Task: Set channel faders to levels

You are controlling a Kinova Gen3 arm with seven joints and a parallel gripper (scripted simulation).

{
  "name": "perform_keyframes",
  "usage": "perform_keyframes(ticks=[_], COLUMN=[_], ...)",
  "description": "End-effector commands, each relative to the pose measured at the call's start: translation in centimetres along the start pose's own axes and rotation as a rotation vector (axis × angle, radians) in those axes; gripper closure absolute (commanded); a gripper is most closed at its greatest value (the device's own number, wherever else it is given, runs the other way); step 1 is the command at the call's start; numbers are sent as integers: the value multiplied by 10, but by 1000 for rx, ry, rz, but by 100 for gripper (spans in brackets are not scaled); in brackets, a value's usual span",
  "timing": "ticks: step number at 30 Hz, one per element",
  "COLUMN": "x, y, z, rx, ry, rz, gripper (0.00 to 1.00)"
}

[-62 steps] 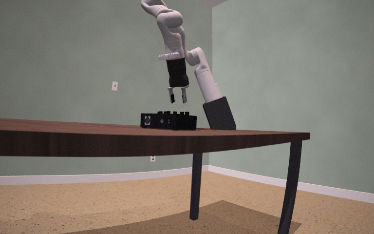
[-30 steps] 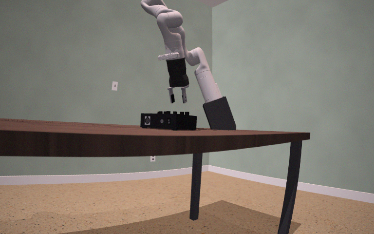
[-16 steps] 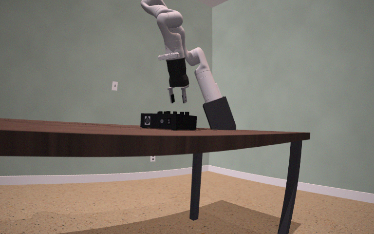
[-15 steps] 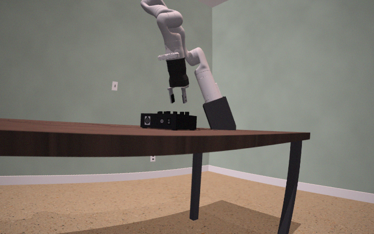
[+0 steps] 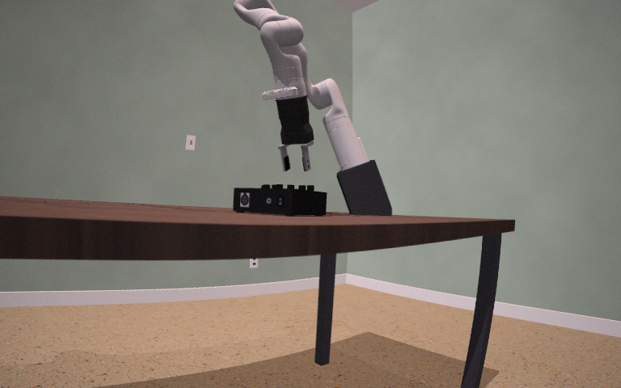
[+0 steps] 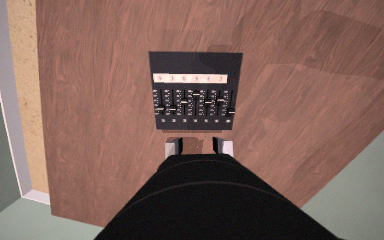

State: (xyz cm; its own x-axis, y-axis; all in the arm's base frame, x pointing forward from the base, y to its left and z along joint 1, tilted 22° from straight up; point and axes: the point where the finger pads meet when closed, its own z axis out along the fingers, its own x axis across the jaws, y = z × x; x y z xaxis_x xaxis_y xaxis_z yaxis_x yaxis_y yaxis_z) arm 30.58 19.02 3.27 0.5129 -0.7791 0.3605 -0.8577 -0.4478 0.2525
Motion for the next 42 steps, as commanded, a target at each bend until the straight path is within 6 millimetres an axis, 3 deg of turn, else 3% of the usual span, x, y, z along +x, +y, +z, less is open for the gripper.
perform_keyframes(ticks=[1,21,42], x=[-2,-4,-12], y=[-2,-3,-7], z=[0,-2,-12], rx=[3,12,59], ry=[-7,-5,12], rz=[13,-70,-488], gripper=[0,0,0])
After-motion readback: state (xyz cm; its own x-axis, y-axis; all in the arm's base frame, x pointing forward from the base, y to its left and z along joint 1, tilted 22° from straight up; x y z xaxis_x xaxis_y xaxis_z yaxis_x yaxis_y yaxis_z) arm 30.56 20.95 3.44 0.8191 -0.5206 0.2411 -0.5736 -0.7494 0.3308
